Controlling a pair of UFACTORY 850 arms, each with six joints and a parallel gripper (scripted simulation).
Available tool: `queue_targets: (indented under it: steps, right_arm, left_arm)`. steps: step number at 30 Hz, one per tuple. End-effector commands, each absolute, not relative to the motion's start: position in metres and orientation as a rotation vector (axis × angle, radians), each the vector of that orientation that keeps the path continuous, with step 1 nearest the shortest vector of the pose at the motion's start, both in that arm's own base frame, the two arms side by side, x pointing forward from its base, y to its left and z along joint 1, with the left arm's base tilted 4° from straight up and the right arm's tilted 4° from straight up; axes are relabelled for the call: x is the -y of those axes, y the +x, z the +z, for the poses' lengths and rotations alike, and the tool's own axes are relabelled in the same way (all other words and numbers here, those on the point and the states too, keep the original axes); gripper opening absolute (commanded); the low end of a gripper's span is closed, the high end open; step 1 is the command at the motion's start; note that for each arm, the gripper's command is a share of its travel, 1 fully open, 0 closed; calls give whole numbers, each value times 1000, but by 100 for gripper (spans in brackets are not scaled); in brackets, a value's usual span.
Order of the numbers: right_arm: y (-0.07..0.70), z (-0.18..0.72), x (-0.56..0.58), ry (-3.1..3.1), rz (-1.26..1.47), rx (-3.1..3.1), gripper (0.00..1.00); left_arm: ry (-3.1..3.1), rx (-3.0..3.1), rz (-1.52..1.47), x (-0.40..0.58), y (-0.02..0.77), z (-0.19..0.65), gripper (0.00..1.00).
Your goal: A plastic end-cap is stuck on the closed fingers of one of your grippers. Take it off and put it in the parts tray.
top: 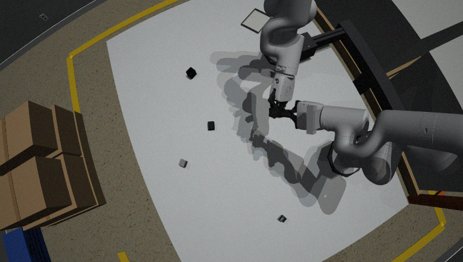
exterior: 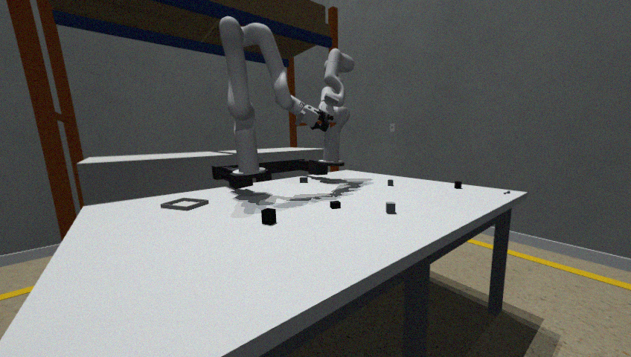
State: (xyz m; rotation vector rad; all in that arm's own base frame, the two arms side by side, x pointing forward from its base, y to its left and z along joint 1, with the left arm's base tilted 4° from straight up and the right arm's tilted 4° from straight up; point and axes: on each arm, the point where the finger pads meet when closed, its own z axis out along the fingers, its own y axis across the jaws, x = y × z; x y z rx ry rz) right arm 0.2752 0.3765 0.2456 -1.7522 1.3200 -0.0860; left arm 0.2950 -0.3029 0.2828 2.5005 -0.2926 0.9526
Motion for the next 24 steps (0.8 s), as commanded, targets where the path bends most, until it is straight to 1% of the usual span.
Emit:
queue_targets:
  steps: [1,24]
  right_arm:
    - [276,246,-377,-1751,-86,-1319,0]
    - [276,246,-377,-1751,-86,-1319,0]
  left_arm:
    - [2500,292,954,301,292,287,0]
    - [2501,292,955,293,283,298,0]
